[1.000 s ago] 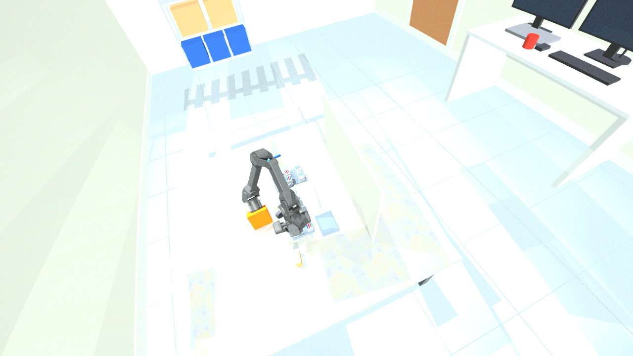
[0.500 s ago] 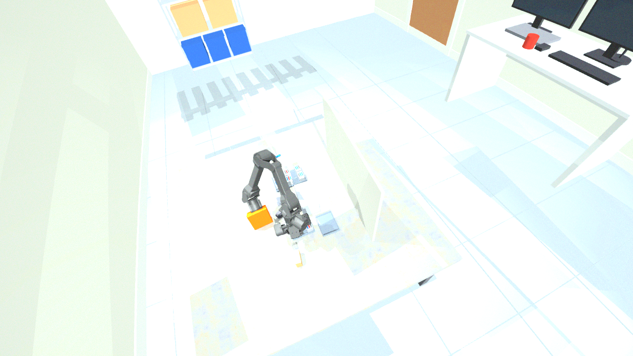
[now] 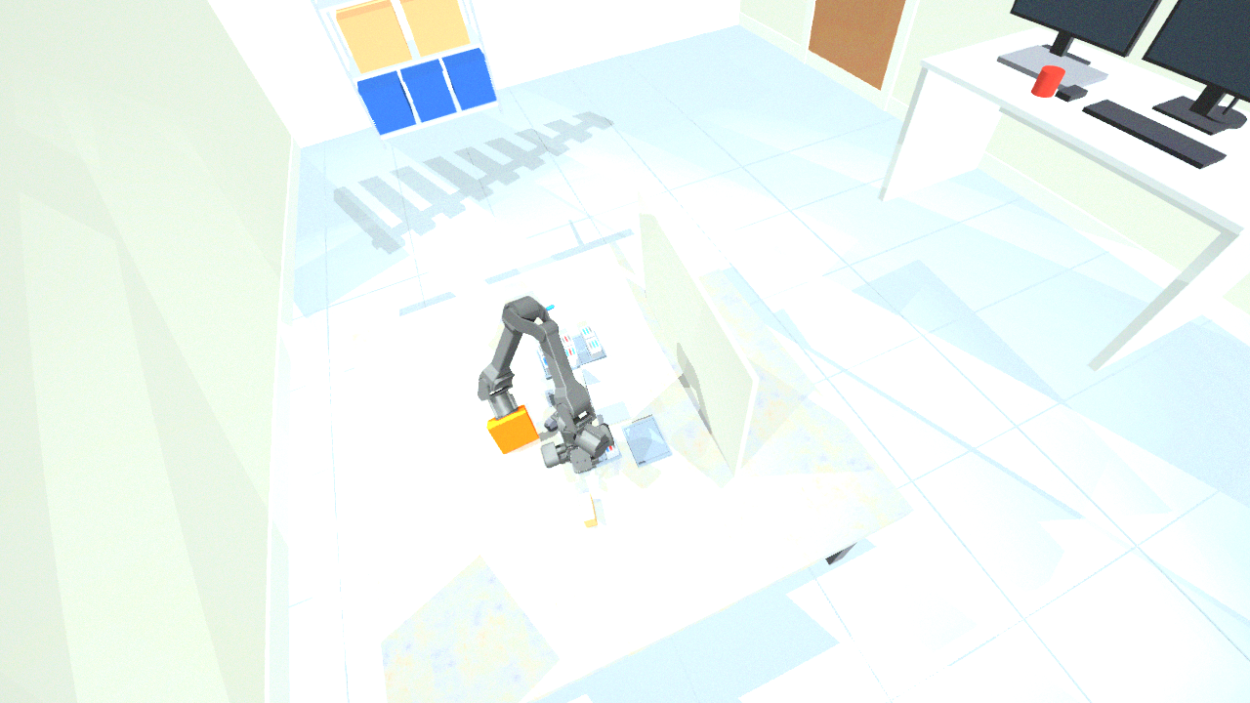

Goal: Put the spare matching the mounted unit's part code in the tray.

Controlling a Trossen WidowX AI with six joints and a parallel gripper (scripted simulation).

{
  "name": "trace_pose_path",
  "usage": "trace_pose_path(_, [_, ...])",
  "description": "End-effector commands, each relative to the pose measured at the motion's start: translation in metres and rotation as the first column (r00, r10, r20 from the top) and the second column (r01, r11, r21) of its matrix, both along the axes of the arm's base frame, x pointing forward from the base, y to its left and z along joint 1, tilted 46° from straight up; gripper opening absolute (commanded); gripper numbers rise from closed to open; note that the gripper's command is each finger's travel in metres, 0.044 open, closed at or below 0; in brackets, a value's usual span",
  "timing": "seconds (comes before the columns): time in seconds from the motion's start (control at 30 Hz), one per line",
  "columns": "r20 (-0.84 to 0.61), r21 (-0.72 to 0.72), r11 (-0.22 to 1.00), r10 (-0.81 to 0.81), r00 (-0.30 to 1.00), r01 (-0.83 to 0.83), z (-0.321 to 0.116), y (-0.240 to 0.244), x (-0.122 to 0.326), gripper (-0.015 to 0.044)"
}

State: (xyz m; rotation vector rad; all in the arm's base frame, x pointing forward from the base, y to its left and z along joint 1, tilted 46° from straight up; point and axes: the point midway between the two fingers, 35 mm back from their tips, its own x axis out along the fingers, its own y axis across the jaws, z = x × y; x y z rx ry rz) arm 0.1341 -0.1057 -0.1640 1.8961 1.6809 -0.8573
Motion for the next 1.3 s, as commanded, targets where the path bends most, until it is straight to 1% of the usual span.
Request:
trace_pose_path(0.0, [0.001,0.000,1.000,0.000,1.000,0.000,0.000,0.000,0.000,0.0162])
trace_pose_path(0.23, [0.001,0.000,1.000,0.000,1.000,0.000,0.000,0.000,0.000,0.0115])
trace_pose_path(0.37, [0.001,0.000,1.000,0.000,1.000,0.000,0.000,0.000,0.000,0.0010])
trace_pose_path(0.4, [0.001,0.000,1.000,0.000,1.000,0.000,0.000,0.000,0.000,0.0000])
trace_pose_path(0.67, [0.001,0.000,1.000,0.000,1.000,0.000,0.001,-0.001,0.000,0.0000])
trace_pose_path(1.03, [-0.002,-0.002,1.000,-0.007,1.000,0.007,0.055,-0.055,-0.005,0.0000])
trace_pose_path(1.27, [0.000,-0.007,1.000,-0.013,1.000,0.013,0.056,-0.058,-0.004,0.0000])
